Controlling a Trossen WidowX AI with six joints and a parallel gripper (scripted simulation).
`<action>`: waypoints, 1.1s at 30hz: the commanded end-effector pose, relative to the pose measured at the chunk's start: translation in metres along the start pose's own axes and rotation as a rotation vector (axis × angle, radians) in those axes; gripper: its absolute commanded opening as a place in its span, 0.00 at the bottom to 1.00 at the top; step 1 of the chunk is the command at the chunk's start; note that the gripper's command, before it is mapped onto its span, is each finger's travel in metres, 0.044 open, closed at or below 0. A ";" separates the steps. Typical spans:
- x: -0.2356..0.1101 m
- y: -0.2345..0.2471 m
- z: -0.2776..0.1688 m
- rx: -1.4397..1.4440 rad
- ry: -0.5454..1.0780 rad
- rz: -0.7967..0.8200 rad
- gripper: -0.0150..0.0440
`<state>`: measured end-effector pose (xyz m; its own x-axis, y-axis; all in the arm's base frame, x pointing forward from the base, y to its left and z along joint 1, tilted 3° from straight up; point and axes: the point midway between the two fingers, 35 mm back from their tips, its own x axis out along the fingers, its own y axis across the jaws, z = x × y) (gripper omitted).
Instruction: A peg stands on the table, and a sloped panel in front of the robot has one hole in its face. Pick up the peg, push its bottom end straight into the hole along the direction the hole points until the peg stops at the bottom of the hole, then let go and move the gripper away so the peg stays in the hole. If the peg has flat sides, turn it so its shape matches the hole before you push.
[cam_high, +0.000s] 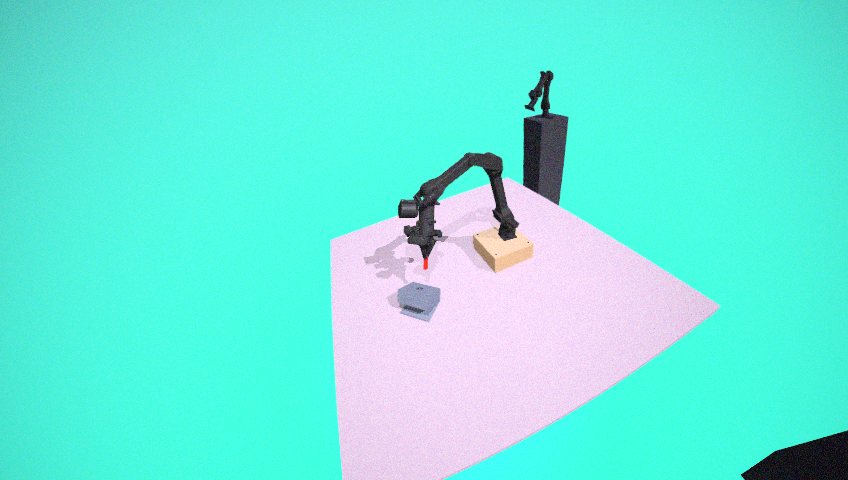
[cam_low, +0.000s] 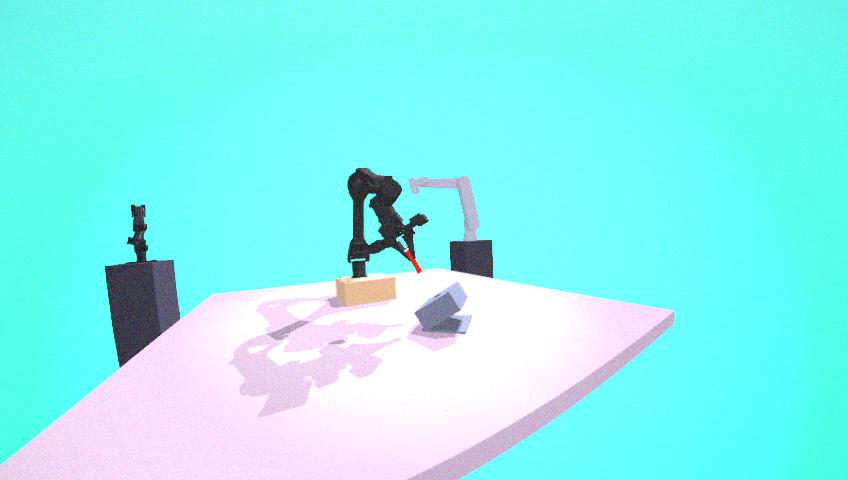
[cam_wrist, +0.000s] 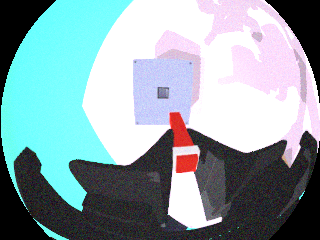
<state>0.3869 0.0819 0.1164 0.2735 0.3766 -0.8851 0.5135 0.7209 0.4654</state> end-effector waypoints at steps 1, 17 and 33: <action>-0.002 0.004 0.006 0.024 -0.009 0.023 0.25; 0.029 0.007 0.013 0.053 -0.015 0.041 0.25; 0.049 0.008 0.016 0.072 -0.017 0.054 0.25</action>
<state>0.4165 0.0961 0.0778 0.3134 0.3984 -0.8620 0.5539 0.6606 0.5067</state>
